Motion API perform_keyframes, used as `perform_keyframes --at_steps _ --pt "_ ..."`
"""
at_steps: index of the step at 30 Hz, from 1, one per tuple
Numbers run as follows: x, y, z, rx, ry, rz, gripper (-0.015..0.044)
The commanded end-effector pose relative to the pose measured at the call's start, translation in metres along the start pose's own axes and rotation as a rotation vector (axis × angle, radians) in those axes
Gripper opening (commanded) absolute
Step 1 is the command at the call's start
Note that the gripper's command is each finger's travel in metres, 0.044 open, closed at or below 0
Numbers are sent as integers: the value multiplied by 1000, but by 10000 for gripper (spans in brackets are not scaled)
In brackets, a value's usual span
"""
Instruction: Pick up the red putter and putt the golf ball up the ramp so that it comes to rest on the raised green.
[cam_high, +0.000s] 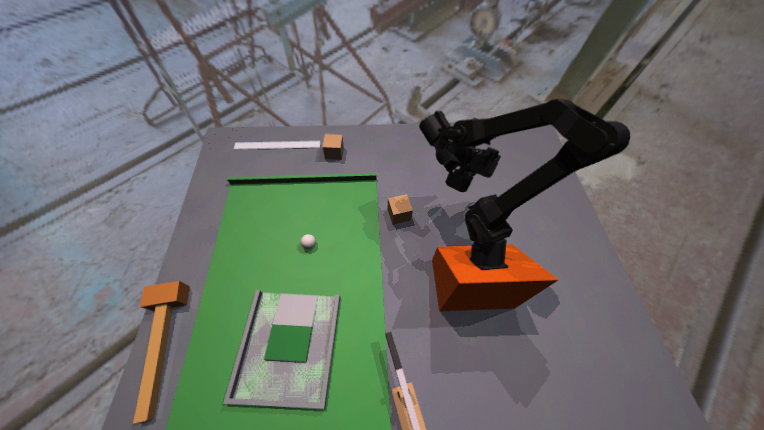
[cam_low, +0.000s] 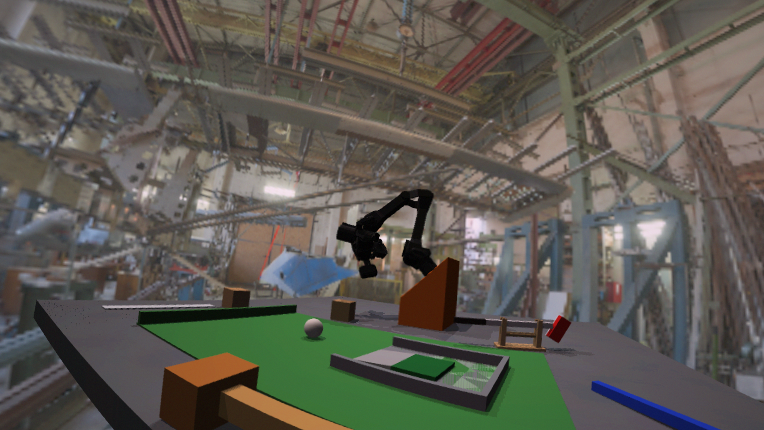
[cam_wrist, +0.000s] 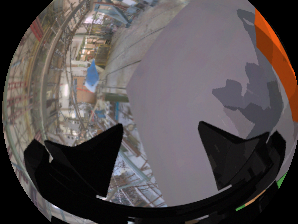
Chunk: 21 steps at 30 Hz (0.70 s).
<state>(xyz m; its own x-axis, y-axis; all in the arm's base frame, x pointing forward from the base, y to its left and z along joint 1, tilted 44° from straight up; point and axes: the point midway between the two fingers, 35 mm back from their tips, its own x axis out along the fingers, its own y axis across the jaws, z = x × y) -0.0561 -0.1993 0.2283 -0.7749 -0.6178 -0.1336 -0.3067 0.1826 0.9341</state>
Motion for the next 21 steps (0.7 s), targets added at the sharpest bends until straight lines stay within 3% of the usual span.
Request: perform_keyframes --at_steps 1,7,13,21 --pt "0 -1 -1 -7 5 -4 426" --pt "-14 -24 -32 -300 142 -90 440" --pt "-63 -87 -85 -1065 469 -144 440" --pt "-141 -164 -109 -1913 894 26 440"
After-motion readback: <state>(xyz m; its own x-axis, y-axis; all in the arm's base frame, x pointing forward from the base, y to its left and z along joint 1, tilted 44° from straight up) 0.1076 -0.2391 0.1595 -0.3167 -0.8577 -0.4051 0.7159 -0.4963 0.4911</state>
